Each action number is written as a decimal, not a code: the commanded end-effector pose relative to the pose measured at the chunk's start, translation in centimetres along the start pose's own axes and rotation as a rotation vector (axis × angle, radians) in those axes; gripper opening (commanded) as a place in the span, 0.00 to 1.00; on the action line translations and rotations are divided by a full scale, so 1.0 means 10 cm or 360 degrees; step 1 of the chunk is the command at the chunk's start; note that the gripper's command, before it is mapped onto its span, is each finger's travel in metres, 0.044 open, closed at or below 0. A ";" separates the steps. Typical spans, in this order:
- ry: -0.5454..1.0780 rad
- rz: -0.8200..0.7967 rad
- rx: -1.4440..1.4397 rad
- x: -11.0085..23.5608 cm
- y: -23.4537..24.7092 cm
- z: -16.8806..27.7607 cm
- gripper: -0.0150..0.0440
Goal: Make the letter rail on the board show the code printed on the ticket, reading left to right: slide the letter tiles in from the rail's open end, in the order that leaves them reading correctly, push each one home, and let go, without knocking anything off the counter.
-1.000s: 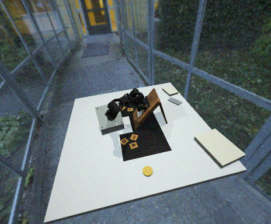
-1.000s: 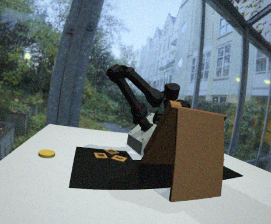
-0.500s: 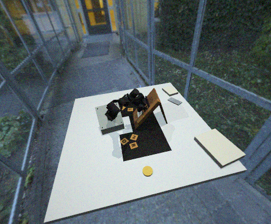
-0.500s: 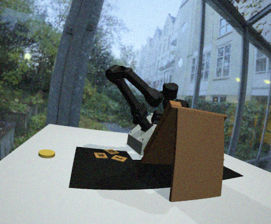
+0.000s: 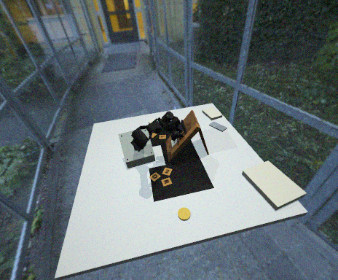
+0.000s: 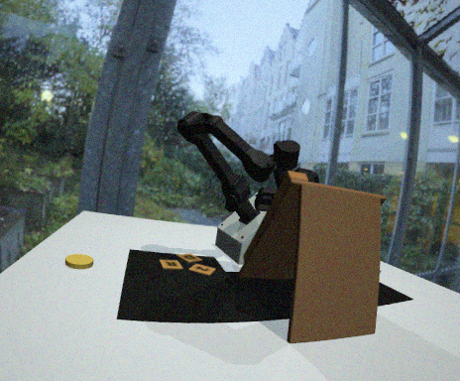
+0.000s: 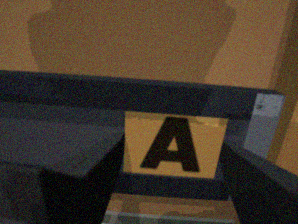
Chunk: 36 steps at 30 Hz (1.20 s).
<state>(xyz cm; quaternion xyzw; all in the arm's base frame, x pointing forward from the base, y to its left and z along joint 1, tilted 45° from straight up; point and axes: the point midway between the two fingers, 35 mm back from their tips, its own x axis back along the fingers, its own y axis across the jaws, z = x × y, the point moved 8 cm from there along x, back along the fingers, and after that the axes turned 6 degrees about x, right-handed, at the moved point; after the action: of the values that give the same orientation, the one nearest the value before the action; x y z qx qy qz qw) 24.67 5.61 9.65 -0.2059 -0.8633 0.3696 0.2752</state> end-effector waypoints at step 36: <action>0.0005 -0.0009 0.0012 0.31 0.03 0.01 0.75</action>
<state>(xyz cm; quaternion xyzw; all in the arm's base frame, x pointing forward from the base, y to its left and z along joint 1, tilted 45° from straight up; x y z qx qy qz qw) 22.42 7.31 10.22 -0.2007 -0.8614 0.3733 0.2800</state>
